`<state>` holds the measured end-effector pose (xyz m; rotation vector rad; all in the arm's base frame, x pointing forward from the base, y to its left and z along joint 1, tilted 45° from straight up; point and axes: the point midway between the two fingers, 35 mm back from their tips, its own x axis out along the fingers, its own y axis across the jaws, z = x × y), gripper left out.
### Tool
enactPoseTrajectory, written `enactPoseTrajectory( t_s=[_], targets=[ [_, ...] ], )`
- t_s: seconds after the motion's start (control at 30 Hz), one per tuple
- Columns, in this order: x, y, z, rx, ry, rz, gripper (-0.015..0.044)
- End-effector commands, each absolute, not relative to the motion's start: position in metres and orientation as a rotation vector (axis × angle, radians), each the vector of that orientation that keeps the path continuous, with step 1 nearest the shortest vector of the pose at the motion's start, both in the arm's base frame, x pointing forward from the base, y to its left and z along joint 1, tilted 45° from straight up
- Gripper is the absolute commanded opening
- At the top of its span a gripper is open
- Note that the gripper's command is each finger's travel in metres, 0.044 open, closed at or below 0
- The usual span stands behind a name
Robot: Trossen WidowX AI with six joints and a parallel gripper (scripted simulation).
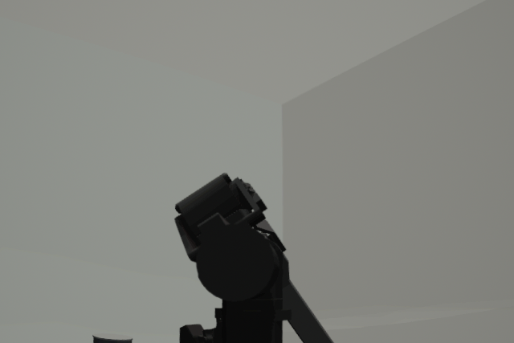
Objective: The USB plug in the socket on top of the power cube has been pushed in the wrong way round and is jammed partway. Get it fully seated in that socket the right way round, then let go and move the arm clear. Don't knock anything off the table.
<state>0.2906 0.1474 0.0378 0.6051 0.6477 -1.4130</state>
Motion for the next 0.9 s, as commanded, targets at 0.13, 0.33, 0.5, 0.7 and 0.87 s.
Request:
enactPoseTrajectory(
  t_s=[0.13,0.33,0.5,0.7,0.87],
  targets=[
    [0.288,0.146,0.039,0.615,0.624,-1.425,0.0440],
    [0.289,0.142,0.035,0.615,0.624,-1.425,0.0440],
    [0.289,0.138,0.032,0.615,0.624,-1.425,0.0440],
    [0.289,0.134,0.028,0.615,0.623,-1.424,0.0440],
    [0.289,0.129,0.025,0.615,0.623,-1.425,0.0440]
  ],
)
